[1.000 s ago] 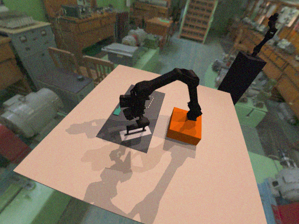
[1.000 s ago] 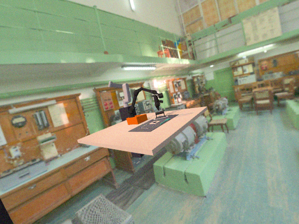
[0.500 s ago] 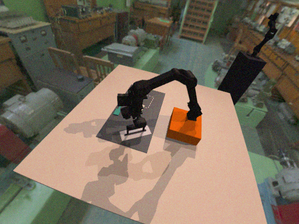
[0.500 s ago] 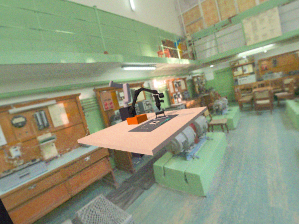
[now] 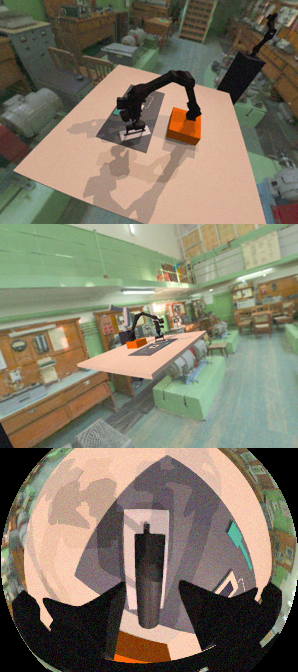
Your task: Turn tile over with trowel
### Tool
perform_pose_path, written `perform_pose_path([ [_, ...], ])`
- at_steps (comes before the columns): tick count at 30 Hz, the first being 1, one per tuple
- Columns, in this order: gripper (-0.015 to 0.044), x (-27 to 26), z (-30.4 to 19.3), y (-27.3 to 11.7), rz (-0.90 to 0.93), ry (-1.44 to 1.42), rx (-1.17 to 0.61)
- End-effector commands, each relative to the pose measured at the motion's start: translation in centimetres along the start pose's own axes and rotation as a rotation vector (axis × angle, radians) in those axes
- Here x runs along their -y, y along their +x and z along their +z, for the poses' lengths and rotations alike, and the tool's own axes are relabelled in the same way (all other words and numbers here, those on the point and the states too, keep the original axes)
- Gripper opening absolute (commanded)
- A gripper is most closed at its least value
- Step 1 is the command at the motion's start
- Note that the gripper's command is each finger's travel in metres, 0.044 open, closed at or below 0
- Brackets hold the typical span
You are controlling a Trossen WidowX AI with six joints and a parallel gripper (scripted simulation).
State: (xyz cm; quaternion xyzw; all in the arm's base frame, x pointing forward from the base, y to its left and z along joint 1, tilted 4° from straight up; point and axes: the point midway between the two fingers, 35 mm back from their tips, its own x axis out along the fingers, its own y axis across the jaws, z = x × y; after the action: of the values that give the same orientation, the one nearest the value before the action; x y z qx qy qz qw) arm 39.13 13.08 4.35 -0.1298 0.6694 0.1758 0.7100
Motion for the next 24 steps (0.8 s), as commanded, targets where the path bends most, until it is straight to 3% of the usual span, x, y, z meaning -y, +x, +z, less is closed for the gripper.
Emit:
perform_pose_path([
  [1, 0.027, -0.12, -0.39, 1.36, 0.009, 0.004, -0.019],
  [12, 0.027, -0.14, -0.46, 2.23, 0.009, 0.004, -0.019],
  [16, 0.0165, -0.14, -0.46, 2.23, 0.009, 0.004, -0.019],
  [24, 0.013, -0.14, -0.46, 2.23, 0.009, 0.004, -0.019],
])
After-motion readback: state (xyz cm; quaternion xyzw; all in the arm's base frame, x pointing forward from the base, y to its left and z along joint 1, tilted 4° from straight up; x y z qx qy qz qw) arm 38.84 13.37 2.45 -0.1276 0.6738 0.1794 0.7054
